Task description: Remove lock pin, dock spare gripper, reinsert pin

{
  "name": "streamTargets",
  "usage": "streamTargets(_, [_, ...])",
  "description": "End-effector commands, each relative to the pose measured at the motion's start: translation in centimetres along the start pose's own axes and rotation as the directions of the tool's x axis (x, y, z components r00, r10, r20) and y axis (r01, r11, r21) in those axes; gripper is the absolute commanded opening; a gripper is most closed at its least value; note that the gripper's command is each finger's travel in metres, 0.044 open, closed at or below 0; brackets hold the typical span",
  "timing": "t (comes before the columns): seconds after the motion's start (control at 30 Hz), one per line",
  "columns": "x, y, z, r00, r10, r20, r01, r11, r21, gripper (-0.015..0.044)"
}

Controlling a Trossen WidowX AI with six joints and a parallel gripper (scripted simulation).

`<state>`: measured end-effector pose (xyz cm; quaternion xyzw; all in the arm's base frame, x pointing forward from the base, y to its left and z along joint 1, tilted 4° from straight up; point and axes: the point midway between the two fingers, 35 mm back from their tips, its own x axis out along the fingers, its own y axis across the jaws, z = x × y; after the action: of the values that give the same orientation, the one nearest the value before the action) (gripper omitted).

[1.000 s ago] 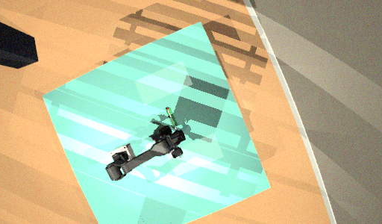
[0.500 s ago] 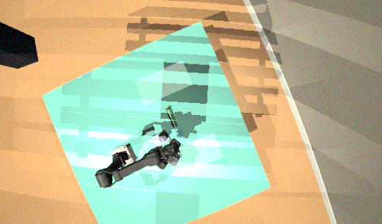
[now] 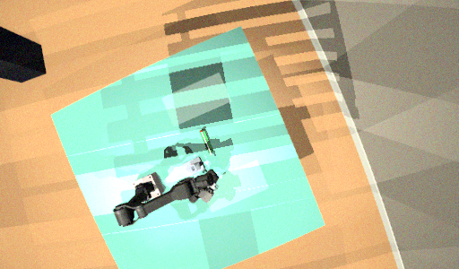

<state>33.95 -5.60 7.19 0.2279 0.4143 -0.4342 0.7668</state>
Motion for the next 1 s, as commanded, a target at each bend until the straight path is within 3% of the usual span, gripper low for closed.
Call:
streamTargets(0.0, [2.5, -0.5, -1.7, 1.000, -0.021, -0.012, 0.021, 1.000, -0.011, 0.0440])
streamTargets(0.13, [4.3, -0.9, -2.8, 1.000, -0.022, -0.013, 0.022, 1.000, -0.011, 0.0440])
streamTargets(0.97, [7.5, -1.0, -4.6, 1.000, -0.022, -0.013, 0.022, 1.000, -0.012, 0.0440])
